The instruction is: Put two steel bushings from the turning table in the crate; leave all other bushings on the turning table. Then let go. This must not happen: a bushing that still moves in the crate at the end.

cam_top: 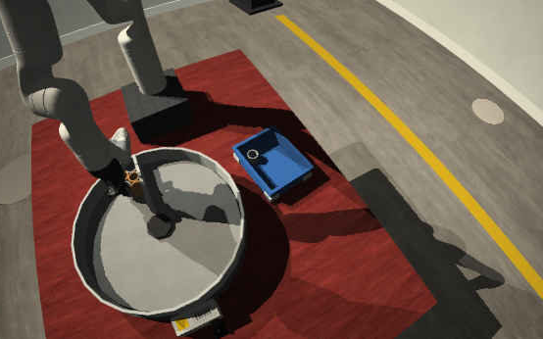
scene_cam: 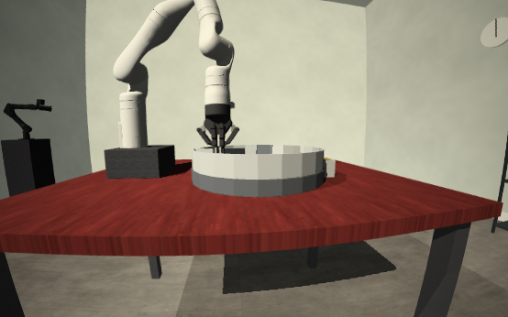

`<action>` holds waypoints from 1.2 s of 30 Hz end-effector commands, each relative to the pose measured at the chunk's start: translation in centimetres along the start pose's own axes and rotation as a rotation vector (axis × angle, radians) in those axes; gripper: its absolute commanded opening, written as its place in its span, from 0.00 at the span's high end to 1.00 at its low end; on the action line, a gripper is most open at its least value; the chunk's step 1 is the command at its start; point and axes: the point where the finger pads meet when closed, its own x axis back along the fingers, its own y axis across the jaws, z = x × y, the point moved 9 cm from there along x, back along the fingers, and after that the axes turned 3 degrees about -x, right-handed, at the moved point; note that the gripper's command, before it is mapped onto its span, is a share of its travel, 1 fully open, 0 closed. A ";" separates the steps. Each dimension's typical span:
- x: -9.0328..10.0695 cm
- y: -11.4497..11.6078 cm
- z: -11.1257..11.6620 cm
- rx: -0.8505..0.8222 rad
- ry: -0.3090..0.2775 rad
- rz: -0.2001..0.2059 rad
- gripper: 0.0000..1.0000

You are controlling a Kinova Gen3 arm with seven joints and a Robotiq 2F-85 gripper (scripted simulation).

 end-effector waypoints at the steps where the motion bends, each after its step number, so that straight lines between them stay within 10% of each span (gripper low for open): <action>1: 0.3 0.0 0.0 0.000 0.000 -0.001 1.00; 36: 1.8 0.0 0.0 -0.001 0.001 -0.001 1.00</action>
